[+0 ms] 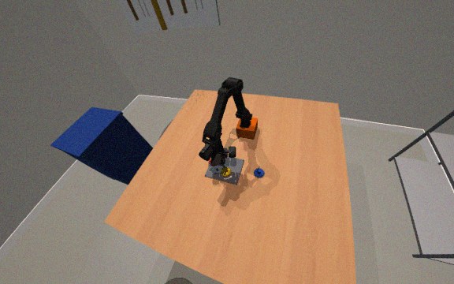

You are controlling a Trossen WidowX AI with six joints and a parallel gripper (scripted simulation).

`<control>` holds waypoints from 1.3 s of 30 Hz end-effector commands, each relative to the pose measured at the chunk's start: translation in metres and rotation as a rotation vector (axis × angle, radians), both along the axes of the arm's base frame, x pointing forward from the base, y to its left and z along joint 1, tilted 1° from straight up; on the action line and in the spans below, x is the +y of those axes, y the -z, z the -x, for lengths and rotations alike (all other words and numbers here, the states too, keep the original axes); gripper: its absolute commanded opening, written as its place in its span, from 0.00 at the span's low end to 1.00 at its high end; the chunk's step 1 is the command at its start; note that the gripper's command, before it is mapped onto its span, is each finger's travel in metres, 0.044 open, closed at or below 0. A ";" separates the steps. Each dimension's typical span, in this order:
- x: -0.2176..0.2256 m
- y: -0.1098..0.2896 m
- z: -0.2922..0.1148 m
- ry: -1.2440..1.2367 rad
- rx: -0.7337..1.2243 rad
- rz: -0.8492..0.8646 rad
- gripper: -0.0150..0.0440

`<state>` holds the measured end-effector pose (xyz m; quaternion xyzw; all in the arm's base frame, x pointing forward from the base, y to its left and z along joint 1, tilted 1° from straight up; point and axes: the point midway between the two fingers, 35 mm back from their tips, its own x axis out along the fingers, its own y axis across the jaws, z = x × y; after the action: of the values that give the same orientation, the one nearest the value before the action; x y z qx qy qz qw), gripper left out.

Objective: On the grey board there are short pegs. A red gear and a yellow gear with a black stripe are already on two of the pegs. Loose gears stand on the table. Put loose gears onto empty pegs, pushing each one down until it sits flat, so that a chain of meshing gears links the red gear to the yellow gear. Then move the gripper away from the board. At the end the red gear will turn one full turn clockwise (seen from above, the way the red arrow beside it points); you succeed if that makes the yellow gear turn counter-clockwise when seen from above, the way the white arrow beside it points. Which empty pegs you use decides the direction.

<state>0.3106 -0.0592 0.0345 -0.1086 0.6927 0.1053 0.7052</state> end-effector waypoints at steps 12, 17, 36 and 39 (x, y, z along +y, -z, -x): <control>0.000 0.000 0.000 -0.354 -0.001 0.010 0.25; 0.000 0.000 0.000 -0.459 -0.001 0.012 0.25; 0.000 0.014 0.000 -0.713 0.000 0.016 0.25; 0.000 0.019 0.000 -0.734 0.000 0.017 0.25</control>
<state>0.3122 -0.0592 0.0227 -0.3486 0.6097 0.3347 0.6283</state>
